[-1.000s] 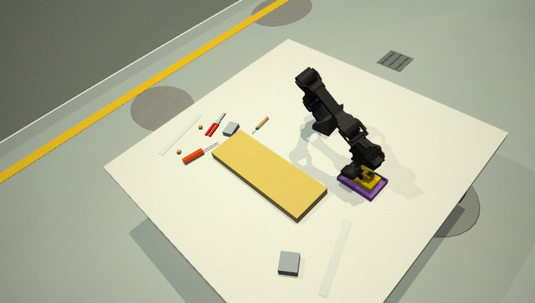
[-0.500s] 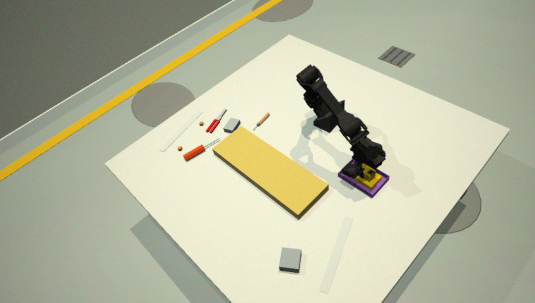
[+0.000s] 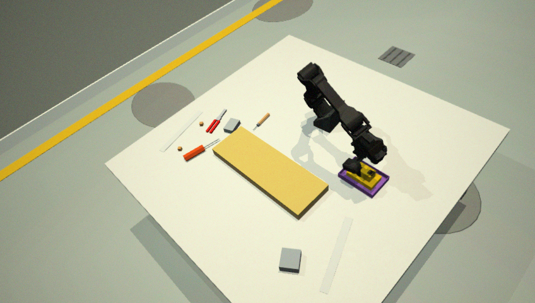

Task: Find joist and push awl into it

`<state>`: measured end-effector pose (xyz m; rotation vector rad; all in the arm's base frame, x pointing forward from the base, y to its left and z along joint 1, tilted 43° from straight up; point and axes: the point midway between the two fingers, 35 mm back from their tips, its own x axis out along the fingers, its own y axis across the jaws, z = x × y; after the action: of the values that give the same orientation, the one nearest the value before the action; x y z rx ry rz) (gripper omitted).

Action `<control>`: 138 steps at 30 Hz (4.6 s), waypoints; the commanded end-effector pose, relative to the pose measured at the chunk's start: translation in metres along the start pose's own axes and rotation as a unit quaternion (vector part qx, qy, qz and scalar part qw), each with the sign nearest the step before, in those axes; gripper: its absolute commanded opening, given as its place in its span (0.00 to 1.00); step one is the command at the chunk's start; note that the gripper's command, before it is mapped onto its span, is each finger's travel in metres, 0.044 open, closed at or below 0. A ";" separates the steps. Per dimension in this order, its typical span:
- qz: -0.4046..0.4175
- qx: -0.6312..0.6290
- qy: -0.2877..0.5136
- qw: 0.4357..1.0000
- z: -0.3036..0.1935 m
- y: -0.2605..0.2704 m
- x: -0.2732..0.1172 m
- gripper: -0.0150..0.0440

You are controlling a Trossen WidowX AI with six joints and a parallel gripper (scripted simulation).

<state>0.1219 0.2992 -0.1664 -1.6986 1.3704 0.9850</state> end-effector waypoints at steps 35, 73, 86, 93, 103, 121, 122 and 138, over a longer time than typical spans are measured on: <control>0.002 0.989 -0.083 0.124 -0.393 -0.152 -0.128 1.00; -0.078 0.751 -0.124 -0.644 -0.552 0.004 -0.138 1.00; -0.078 0.751 -0.124 -0.644 -0.557 0.007 -0.132 1.00; -0.078 0.751 -0.123 -0.644 -0.560 0.006 -0.122 1.00; -0.079 0.751 -0.124 -0.644 -0.565 0.006 -0.106 1.00; -0.080 0.751 -0.125 -0.643 -0.569 0.007 -0.092 0.78; -0.080 0.751 -0.125 -0.643 -0.569 0.007 -0.092 0.73; -0.079 0.751 -0.124 -0.644 -0.569 0.007 -0.093 0.25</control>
<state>0.1684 -0.1701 0.1665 -2.9203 0.6482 2.4604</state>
